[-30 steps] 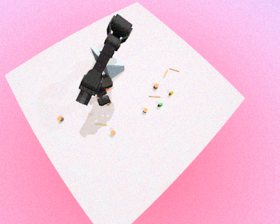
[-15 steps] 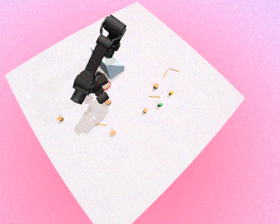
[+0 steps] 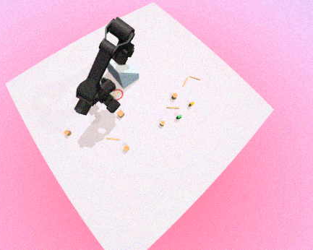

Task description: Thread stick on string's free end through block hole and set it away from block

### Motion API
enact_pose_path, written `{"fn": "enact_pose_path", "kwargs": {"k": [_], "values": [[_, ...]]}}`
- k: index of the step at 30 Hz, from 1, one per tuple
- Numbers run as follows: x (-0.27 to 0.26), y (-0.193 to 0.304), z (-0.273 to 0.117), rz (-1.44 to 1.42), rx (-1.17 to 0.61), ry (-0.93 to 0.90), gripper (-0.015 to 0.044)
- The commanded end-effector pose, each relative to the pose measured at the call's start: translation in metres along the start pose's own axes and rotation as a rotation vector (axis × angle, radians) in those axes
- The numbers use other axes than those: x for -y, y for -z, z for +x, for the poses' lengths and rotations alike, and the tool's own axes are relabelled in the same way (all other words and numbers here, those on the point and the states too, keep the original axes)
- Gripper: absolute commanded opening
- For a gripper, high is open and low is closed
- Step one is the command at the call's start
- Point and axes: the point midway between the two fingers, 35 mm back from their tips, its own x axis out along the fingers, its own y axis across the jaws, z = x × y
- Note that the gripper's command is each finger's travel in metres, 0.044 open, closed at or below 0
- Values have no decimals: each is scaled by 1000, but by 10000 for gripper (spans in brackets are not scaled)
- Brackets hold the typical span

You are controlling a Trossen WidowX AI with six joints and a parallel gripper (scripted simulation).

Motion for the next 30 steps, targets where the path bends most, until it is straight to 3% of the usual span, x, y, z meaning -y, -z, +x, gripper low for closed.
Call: {"fn": "enact_pose_path", "kwargs": {"k": [1, 30], "values": [[-1, 1, -1, -13, 0, 1, 0], [8, 28, -10, -2, -52, -2, 0]]}}
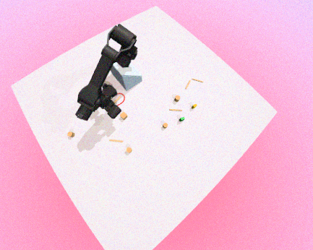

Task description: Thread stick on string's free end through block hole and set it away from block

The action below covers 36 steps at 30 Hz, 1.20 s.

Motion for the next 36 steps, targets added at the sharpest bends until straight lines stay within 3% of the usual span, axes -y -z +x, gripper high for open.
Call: {"fn": "enact_pose_path", "kwargs": {"k": [1, 36], "values": [[2, 8, -3, 0, -20, 0, 0], [13, 50, -16, -8, -96, 0, 0]]}}
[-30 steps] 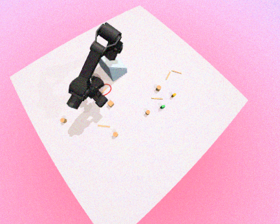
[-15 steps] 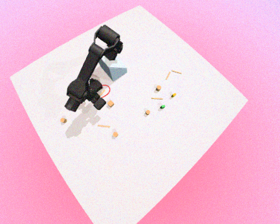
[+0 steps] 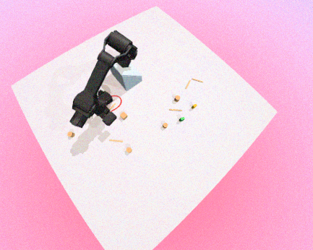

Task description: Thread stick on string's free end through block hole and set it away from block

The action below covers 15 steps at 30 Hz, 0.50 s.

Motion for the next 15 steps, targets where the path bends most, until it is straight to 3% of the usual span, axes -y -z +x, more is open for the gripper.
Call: {"fn": "enact_pose_path", "kwargs": {"k": [1, 15], "values": [[2, 9, -3, 1, -21, 1, 0], [6, 25, -7, -2, -52, 1, 0]]}}
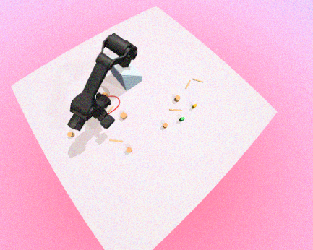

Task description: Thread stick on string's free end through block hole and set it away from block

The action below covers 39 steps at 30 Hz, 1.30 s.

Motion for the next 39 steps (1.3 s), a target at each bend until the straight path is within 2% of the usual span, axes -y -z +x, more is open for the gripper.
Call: {"fn": "enact_pose_path", "kwargs": {"k": [1, 39], "values": [[2, 9, -3, 1, -21, 1, 0], [12, 54, -12, -6, -111, 4, 0]]}}
